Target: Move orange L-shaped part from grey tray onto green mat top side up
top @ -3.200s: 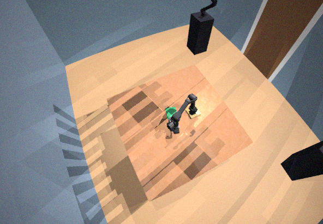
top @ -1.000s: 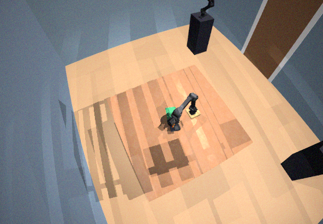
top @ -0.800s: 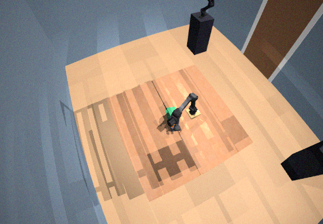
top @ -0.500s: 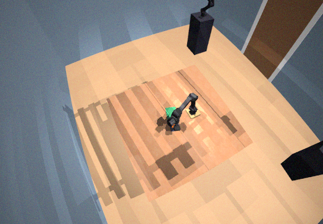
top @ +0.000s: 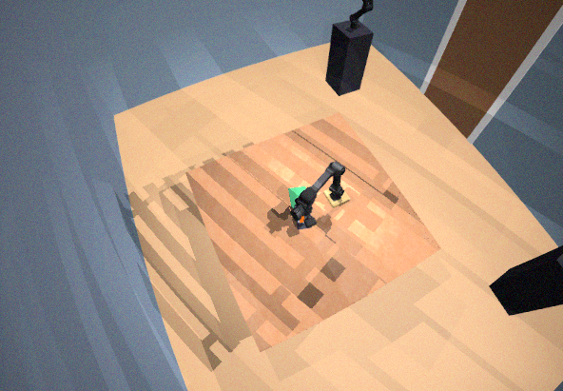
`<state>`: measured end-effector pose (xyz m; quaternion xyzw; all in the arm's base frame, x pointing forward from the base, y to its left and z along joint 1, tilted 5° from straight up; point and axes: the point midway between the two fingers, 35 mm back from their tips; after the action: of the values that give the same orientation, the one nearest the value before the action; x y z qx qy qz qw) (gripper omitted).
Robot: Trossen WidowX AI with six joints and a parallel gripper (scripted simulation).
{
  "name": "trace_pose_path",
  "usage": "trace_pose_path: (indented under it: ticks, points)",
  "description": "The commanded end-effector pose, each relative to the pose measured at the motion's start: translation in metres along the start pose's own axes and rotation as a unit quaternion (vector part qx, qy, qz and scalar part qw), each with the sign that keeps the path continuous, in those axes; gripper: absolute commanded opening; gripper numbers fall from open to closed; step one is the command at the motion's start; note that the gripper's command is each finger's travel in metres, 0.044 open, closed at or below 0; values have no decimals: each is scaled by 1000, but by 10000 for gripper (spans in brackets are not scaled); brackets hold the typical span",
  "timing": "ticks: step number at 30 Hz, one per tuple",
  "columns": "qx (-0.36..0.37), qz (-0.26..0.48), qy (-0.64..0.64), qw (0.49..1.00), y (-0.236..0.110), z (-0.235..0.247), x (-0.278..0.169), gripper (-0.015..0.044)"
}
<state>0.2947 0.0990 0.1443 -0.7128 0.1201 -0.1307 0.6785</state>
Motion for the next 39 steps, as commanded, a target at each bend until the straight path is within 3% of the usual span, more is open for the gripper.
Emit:
trace_pose_path:
  ticks: [1, 7, 15, 24, 39]
  points:
    - [-3, 2, -109, 994, 0, -14, 3, 280]
    - [-5, 6, -355, 935, 0, -38, 7, 280]
    - [-4, 12, -622, 783, 0, -68, 10, 280]
    - [-4, 12, -628, 778, 1, -69, 10, 280]
    - [-4, 12, -628, 778, 36, -70, 10, 280]
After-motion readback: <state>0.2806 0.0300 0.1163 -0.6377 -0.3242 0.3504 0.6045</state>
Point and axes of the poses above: the point midway between the two fingers, 35 mm back from their tips, its own y axis out along the fingers, its own z axis across the jaws, x = y × z, and after that the axes turned 15 degrees about y, right-handed
